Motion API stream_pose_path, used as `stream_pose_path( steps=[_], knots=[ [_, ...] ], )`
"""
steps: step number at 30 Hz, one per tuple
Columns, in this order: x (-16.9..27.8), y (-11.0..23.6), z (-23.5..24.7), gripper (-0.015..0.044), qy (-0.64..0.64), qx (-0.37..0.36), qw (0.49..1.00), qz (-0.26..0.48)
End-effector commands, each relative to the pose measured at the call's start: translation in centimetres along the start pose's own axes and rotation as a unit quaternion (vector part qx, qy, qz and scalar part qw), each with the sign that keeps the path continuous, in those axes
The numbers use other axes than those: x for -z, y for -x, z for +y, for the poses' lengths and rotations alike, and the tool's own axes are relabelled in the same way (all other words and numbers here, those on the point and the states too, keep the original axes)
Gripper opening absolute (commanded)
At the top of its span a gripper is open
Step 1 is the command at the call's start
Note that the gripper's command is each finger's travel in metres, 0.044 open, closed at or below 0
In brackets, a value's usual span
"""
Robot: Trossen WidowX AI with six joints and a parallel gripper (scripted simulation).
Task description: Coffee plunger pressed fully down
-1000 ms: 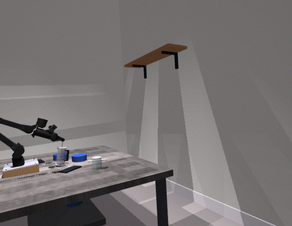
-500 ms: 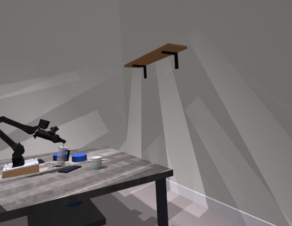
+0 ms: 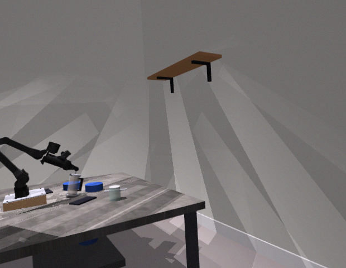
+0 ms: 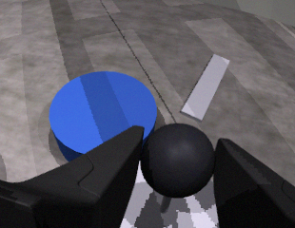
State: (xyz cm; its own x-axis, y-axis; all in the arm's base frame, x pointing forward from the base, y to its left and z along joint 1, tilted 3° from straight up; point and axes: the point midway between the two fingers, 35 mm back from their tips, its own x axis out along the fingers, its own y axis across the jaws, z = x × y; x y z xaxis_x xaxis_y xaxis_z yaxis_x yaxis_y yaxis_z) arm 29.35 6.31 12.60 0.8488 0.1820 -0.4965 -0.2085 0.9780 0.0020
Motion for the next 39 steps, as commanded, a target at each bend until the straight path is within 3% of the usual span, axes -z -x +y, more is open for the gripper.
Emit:
stream_pose_path(
  steps=[1, 39],
  knots=[
    [1.23, -0.45, 0.00, 0.0115, -0.002, 0.001, 1.000, 0.021],
    [0.72, -1.25, 0.04, 0.0115, -0.002, 0.001, 1.000, 0.021]
  ],
)
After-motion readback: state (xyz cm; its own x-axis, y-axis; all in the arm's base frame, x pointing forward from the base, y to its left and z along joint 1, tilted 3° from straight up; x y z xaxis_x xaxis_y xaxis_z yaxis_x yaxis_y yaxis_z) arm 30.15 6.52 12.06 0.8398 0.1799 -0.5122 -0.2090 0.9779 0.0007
